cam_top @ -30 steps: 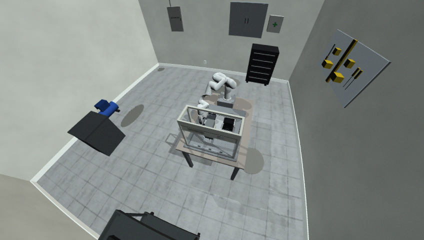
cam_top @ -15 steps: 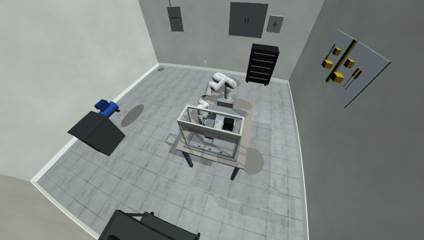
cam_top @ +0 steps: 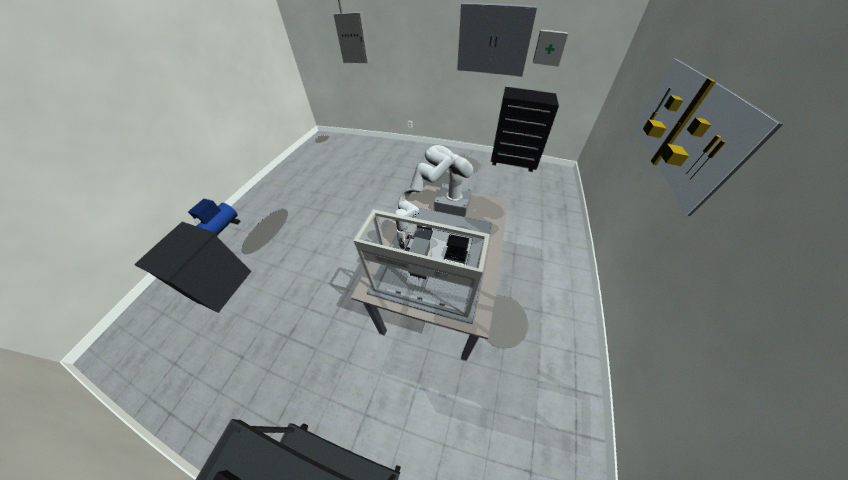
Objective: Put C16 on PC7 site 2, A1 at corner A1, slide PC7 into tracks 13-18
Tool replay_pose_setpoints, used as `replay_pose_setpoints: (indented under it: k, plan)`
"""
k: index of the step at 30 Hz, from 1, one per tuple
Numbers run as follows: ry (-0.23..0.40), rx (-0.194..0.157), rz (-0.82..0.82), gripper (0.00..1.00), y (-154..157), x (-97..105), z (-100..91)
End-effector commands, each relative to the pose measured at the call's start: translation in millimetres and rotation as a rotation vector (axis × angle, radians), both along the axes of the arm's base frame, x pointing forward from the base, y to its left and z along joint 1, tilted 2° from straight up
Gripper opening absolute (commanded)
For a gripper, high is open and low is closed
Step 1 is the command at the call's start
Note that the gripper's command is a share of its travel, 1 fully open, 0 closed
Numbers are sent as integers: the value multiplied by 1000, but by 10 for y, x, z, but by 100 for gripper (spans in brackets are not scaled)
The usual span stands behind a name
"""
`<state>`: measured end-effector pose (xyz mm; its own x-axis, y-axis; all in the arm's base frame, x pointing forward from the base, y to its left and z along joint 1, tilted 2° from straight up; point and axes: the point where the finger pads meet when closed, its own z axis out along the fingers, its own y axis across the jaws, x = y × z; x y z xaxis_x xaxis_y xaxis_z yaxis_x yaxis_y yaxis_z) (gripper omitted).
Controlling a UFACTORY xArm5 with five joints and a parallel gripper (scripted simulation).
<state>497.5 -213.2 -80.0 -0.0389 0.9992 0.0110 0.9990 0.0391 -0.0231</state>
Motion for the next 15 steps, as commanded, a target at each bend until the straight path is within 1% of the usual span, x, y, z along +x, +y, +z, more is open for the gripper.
replay_pose_setpoints:
  k: [1,15]
  plan:
    - [-4,-2,0,100,11,15,16]
    - [-4,-2,0,100,71,13,16]
